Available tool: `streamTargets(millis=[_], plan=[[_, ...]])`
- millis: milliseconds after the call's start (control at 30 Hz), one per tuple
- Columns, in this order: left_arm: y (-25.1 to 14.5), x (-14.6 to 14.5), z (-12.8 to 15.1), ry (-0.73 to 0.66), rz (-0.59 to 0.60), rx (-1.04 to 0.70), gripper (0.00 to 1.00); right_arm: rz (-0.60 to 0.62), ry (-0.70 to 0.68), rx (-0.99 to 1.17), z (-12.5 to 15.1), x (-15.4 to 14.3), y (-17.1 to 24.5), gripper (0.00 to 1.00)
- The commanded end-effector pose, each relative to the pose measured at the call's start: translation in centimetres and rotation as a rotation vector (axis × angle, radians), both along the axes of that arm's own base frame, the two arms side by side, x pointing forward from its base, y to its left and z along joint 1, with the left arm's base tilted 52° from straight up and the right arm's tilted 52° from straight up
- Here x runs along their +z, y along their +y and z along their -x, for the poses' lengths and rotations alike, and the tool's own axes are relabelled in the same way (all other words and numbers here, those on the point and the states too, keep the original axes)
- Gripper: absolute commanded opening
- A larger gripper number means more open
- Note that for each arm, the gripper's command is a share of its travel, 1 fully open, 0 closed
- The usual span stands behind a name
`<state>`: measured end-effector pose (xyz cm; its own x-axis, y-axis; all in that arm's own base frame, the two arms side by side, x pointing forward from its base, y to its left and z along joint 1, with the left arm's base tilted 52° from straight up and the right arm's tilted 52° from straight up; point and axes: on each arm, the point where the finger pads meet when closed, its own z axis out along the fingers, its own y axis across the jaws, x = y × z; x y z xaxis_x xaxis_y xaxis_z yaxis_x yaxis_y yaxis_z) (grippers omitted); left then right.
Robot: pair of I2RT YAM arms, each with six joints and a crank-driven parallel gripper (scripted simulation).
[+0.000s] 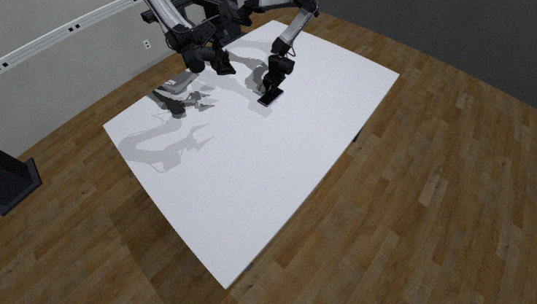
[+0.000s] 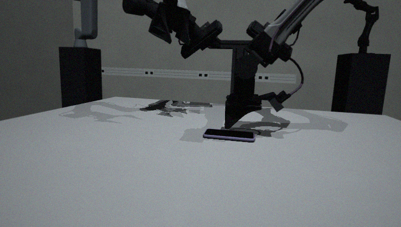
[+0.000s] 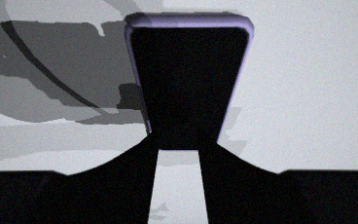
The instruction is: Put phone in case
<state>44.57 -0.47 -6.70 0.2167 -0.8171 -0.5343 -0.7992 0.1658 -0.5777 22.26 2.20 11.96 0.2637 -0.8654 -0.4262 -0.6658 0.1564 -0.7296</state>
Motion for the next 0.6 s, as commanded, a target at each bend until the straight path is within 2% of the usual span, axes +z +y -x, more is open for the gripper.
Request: streamTargets(millis=[0, 67, 133, 367, 433, 567], plan=[[-1.0, 2.2, 0.2, -0.040, -0.005, 0.018, 0.37, 0.003, -0.017, 0.006, 0.0, 0.5, 0.2, 1.00], [-1.0, 2.2, 0.2, -0.040, -0.005, 0.018, 0.37, 0.003, -0.017, 0.006, 0.0, 0.5, 0.2, 1.00], [-0.8, 2.4, -0.1, -0.050, -0.015, 0.009, 0.60, 0.003, -0.017, 0.006, 0.0, 0.5, 0.2, 1.00], [-1.2, 3.5, -1.0, -0.057, -0.138, -0.129, 0.60, 0.003, -0.017, 0.006, 0.0, 0.5, 0.2, 1.00], [-1.2, 3.5, -1.0, -0.057, -0.138, -0.129, 0.60, 0.003, -0.017, 0.006, 0.0, 0.5, 0.2, 1.00], [-1.5, 4.2, -1.3, -0.048, -0.250, -0.266, 0.60, 0.003, -0.017, 0.006, 0.0, 0.5, 0.2, 1.00]])
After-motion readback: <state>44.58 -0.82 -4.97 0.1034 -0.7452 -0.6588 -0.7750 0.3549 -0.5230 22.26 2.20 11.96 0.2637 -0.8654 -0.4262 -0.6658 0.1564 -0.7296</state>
